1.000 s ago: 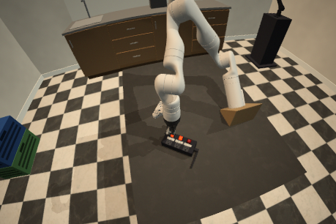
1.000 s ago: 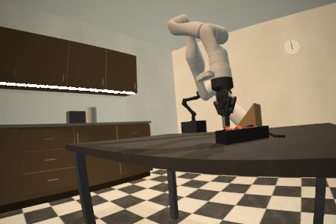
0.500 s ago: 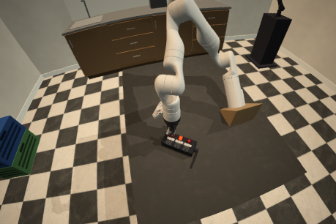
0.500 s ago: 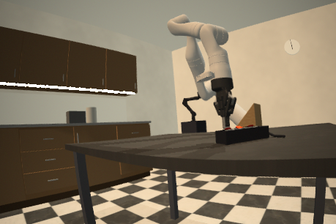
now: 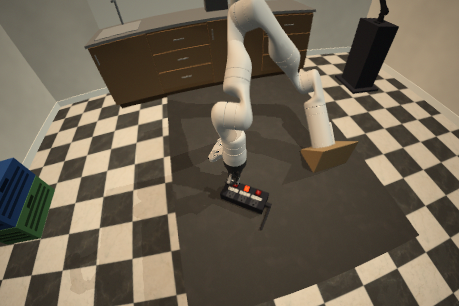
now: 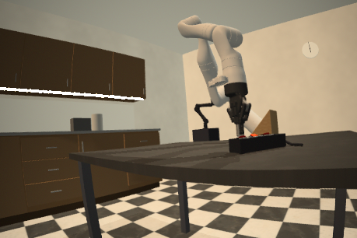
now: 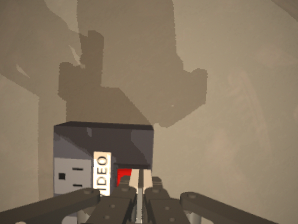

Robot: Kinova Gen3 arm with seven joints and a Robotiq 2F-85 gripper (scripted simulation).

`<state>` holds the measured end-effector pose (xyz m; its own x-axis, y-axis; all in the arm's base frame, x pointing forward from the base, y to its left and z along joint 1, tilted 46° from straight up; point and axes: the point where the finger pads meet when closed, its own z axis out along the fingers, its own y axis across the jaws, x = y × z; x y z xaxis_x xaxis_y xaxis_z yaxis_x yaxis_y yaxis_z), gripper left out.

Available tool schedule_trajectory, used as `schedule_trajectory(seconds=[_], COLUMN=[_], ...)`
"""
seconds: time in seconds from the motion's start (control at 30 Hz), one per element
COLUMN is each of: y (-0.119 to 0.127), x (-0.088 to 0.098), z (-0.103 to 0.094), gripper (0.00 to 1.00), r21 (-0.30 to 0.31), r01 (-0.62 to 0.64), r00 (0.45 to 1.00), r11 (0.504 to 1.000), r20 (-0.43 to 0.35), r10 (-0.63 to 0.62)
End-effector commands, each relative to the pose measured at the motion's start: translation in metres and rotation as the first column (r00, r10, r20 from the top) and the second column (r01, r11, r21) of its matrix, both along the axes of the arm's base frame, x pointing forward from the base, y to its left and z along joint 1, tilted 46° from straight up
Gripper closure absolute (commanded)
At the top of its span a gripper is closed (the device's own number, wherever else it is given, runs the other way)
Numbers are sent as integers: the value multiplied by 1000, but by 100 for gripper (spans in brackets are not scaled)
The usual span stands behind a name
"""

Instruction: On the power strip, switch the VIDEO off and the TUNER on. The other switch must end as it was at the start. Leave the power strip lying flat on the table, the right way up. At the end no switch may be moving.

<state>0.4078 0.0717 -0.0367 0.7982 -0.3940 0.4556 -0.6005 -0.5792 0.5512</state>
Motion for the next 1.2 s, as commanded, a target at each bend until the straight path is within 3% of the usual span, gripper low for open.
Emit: schedule_trajectory(seconds=[0.0,0.53,1.17], y=[3,27,28], x=[0,-1,-1], z=[2,25,26], gripper=[100,100,100], r21=[2,2,2], r01=[-2,-2,-2], r00=[1000,1000,1000], r11=[1000,1000,1000], r20=[1,1,1], r10=[2,2,2])
